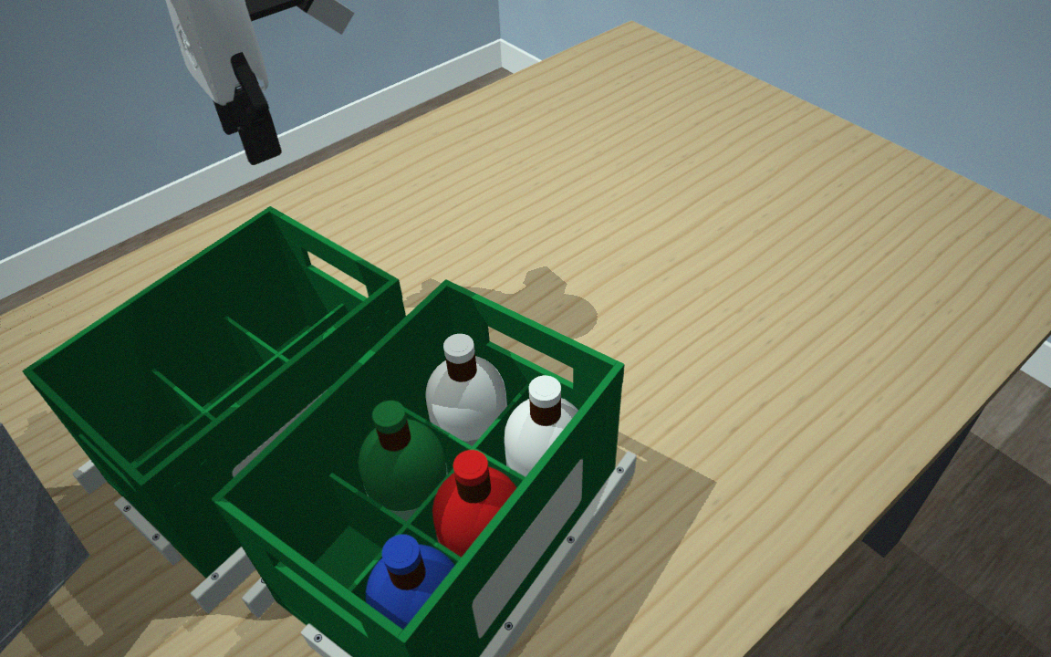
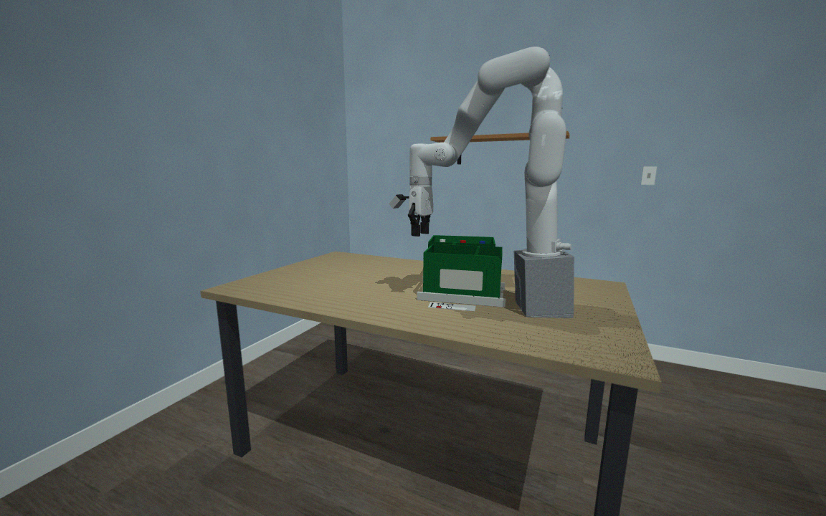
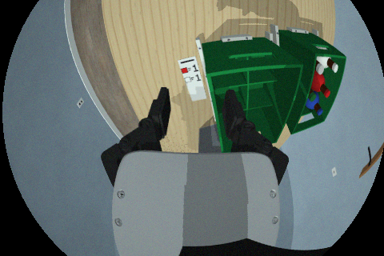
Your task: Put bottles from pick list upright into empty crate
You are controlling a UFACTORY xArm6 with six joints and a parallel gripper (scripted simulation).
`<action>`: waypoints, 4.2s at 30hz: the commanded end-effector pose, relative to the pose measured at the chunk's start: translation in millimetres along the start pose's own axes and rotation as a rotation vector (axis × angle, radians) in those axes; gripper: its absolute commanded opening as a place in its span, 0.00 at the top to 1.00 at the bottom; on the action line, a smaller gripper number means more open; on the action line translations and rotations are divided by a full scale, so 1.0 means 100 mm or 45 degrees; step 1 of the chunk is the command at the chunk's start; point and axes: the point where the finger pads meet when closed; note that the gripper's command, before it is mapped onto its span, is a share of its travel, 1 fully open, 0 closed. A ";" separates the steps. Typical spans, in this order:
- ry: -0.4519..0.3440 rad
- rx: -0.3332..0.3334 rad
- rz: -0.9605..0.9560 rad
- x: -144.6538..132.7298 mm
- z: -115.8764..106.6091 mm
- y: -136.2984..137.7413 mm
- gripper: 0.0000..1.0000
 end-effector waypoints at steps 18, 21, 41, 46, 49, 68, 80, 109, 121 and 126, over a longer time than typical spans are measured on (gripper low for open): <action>0.008 0.000 0.822 0.14 -0.19 0.95 0.35; 0.008 0.000 0.949 0.16 -0.22 1.09 0.35; 0.009 0.001 1.563 0.27 -0.38 1.97 0.35; 0.009 0.001 1.563 0.29 -0.40 2.12 0.35; 0.009 0.000 1.563 0.31 -0.43 2.27 0.35; 0.010 -0.001 1.562 0.42 -0.58 3.10 0.35; 0.010 -0.001 1.562 0.49 -0.67 3.59 0.35; 0.010 -0.002 1.562 0.58 -0.81 4.32 0.35; 0.010 -0.002 1.562 0.58 -0.81 4.32 0.35; 0.010 -0.002 1.562 0.58 -0.81 4.32 0.35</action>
Point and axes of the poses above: the point where the finger pads meet when closed, its own z axis out along the fingers, its own y axis across the jaws, x = y × z, and after that the axes turned 6 degrees about z, right-handed
